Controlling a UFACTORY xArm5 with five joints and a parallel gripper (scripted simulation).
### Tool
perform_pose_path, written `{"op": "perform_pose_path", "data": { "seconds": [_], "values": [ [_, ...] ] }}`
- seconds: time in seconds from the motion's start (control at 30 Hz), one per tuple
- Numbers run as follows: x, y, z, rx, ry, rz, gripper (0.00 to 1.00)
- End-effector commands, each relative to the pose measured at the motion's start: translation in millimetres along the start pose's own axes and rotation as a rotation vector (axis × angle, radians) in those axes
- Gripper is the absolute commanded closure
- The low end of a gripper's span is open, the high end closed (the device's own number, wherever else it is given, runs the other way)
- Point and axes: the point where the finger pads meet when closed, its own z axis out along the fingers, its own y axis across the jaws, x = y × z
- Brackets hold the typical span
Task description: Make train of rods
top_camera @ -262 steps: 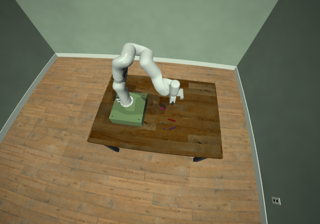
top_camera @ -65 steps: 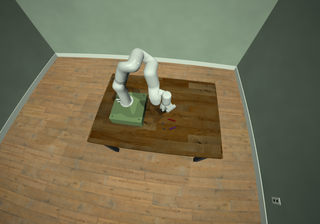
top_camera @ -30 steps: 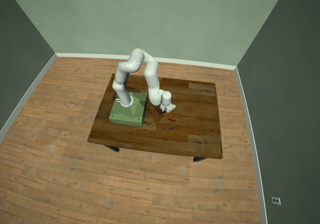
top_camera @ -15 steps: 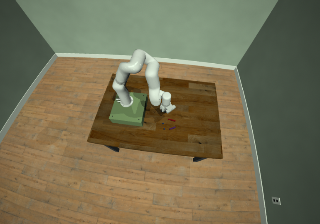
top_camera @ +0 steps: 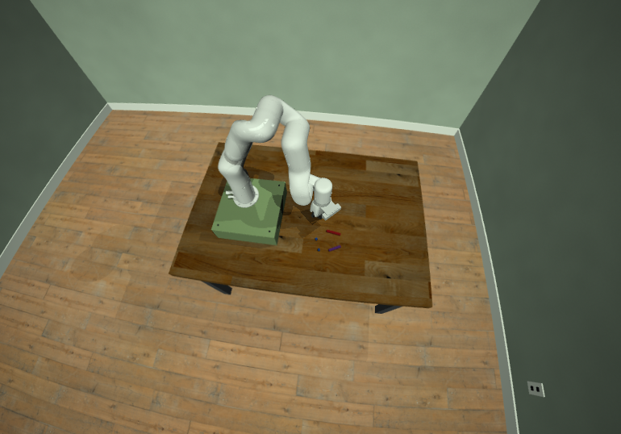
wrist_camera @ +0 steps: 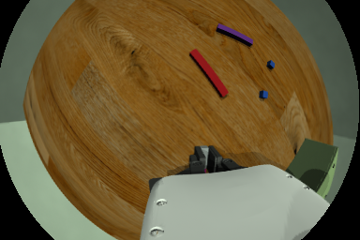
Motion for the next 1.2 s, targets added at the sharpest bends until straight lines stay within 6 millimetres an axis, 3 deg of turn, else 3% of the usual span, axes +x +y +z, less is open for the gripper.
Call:
{"op": "perform_pose_path", "data": {
  "seconds": [0.0,0.67,1.17],
  "values": [
    [0.9,-0.9,-0.7,0.002,0.002,0.0,0.96],
    [0.9,-0.9,-0.7,0.002,0.002,0.0,0.96],
    [0.9,-0.9,-0.7,0.002,0.002,0.0,0.76]
  ]
}}
